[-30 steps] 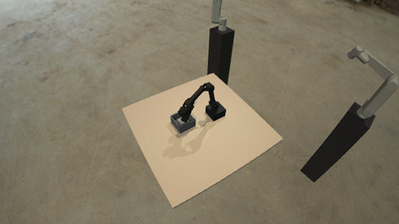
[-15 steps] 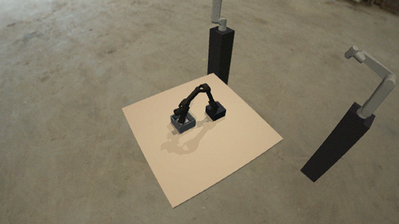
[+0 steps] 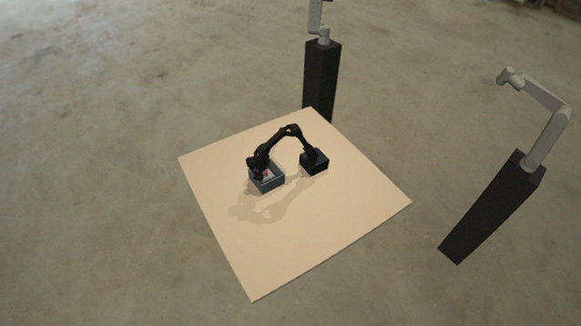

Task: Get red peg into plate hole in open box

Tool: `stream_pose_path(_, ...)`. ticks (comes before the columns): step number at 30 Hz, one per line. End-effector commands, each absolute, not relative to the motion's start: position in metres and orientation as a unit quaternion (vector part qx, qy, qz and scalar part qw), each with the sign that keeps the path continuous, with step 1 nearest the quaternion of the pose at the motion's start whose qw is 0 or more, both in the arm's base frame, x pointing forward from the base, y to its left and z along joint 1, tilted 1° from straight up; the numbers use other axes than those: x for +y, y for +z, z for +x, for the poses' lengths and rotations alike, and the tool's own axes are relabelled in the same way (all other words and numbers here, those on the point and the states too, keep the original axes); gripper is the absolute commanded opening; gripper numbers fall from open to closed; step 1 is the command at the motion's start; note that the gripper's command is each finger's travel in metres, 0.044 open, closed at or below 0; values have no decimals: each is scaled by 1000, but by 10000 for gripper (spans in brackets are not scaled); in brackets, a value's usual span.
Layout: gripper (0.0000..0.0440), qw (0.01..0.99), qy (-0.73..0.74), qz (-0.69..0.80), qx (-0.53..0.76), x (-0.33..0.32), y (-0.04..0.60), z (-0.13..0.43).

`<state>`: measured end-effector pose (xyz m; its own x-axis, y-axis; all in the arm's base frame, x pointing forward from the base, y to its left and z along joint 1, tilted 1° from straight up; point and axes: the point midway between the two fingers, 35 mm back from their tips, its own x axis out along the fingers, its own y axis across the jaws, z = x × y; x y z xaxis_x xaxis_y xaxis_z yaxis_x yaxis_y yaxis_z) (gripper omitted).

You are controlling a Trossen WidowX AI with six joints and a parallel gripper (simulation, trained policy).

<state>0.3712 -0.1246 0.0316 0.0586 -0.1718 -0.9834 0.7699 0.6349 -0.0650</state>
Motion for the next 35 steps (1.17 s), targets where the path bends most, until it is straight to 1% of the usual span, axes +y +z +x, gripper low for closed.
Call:
stream_pose_path(1,426,683,-330,257,599,-125,31,383)
stream_pose_path(2,440,685,-324,262,597,-125,34,388)
stream_pose_path(11,440,719,-273,285,572,-119,57,435)
stream_pose_path(35,440,720,-272,285,571,-119,57,435)
